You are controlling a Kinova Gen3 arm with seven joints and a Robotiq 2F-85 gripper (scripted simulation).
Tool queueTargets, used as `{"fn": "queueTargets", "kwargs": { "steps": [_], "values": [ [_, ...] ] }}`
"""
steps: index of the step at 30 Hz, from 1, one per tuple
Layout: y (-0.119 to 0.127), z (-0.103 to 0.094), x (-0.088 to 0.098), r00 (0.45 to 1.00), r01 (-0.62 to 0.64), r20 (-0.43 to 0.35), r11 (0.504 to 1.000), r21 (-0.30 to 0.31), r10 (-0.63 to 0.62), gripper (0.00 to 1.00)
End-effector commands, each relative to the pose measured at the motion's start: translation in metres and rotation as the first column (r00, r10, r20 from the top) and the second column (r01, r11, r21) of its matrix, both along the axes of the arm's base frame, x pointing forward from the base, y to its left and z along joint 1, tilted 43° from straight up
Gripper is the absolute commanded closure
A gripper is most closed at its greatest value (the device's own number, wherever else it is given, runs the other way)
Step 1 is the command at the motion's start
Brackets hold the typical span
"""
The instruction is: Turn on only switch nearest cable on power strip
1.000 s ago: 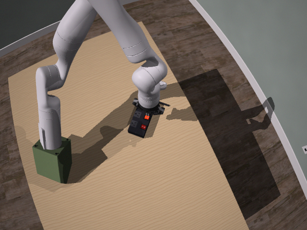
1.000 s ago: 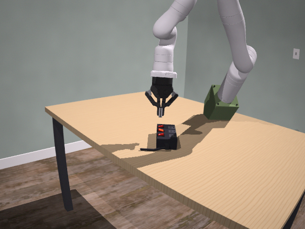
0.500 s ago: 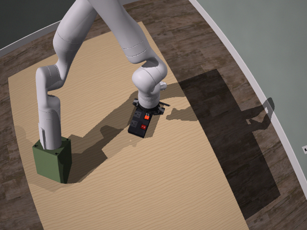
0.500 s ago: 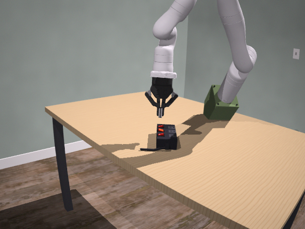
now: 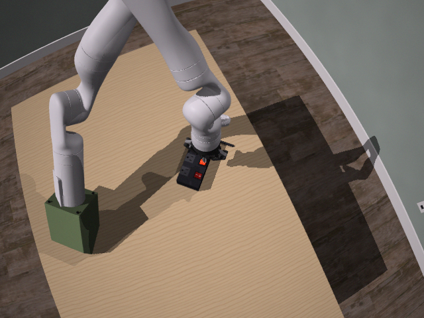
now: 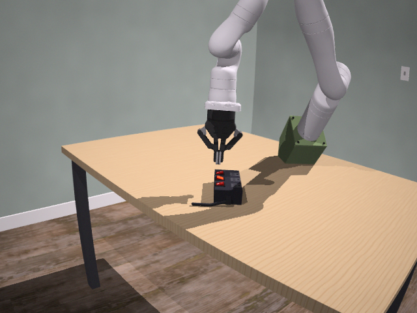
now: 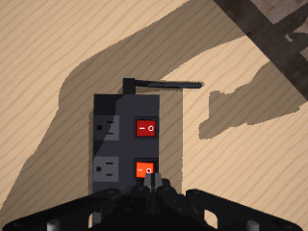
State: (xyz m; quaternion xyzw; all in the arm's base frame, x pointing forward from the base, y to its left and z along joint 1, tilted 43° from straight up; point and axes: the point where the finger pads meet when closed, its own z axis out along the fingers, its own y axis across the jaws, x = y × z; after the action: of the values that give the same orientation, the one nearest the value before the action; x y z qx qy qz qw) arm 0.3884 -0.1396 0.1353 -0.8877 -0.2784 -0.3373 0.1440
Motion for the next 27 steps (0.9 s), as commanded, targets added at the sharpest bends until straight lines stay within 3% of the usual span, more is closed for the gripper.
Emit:
{"fn": "queueTargets", "kwargs": {
  "steps": [1,27],
  "values": [
    [0.004,-0.003,0.002,1.0,-0.004,-0.001,1.0,0.005,0.004,1.0],
    [0.015,-0.02,0.015,1.0,-0.004,-0.001,1.0,0.005,0.004,1.0]
  ]
}}
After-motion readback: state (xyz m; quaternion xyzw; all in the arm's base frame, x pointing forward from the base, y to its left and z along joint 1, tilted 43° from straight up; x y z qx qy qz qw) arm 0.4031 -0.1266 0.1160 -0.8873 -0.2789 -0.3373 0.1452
